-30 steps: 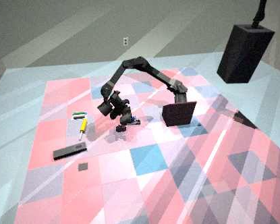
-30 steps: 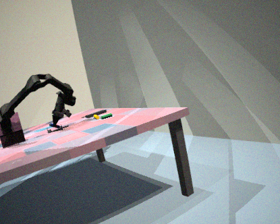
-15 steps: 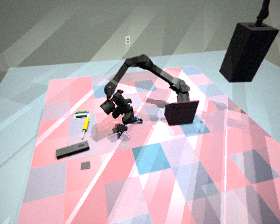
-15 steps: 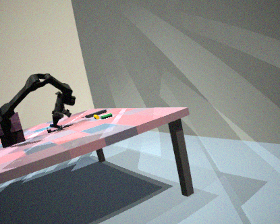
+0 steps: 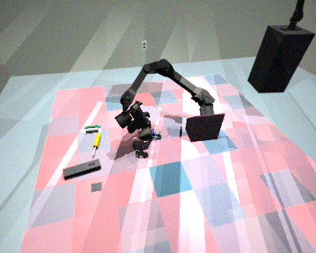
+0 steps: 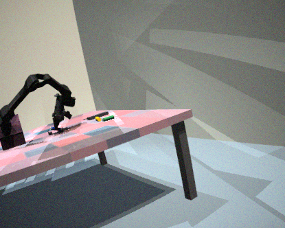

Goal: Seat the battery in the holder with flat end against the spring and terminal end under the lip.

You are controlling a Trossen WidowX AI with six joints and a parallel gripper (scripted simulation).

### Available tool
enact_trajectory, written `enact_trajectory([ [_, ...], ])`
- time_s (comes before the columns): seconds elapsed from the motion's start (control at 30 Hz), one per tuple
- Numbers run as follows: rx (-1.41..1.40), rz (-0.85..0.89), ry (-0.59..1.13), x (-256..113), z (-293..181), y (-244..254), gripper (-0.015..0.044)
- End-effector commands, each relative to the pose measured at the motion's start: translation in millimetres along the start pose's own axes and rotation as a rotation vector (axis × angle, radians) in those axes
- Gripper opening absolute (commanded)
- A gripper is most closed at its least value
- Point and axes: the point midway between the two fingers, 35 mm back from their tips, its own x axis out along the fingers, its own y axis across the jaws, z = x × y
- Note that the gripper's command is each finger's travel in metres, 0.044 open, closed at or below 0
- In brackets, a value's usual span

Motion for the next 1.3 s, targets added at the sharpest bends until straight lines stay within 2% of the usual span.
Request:
enact_trajectory([
  [0.0,0.004,0.003,-0.034,0.8,4.0,1.2,0.0062],
  [1.27,-0.003,0.014,-0.197,7.7,0.6,0.9,0.0062],
])
